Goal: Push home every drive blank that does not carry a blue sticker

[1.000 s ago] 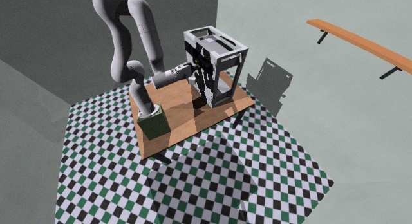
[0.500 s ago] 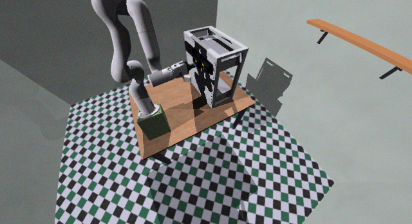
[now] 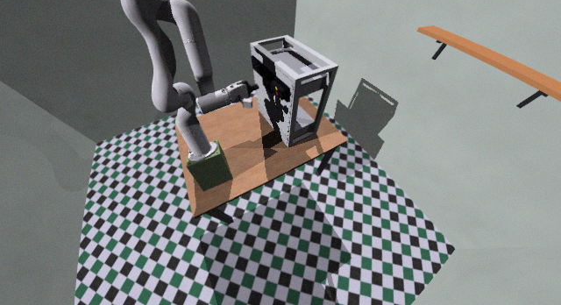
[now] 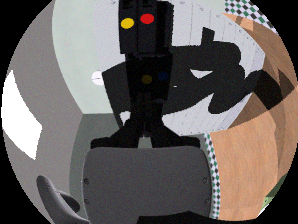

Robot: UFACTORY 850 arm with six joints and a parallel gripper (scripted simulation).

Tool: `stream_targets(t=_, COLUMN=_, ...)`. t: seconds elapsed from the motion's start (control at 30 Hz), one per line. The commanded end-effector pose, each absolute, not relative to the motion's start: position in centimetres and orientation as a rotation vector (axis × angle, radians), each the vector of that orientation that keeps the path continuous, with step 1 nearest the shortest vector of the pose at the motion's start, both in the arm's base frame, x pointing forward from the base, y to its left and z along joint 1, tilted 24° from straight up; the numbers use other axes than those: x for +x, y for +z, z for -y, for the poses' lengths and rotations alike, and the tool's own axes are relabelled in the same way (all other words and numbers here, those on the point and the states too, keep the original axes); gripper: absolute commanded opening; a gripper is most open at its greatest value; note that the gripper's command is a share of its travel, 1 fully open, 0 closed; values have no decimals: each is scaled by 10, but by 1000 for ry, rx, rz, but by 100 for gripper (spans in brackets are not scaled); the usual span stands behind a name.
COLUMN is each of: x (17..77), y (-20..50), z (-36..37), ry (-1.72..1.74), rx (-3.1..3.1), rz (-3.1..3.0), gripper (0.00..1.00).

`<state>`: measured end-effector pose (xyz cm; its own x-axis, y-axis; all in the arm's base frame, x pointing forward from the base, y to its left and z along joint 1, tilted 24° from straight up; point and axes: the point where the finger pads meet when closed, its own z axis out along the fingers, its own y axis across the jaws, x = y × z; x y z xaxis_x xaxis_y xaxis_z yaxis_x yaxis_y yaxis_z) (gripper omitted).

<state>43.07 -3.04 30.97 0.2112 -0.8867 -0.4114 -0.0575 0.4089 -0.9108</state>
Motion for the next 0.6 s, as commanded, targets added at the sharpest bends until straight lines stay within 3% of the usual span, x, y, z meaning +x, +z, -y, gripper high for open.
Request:
stream_targets(t=0.0, x=429, y=312, z=26, ry=-736, rx=-996, rz=-1228, gripper=0)
stream_targets(t=0.27, x=433, y=312, z=25, ry=-736, rx=-996, rz=-1228, gripper=0)
stream_targets(t=0.57, x=476, y=313, z=15, ry=-736, rx=-996, rz=-1228, gripper=0)
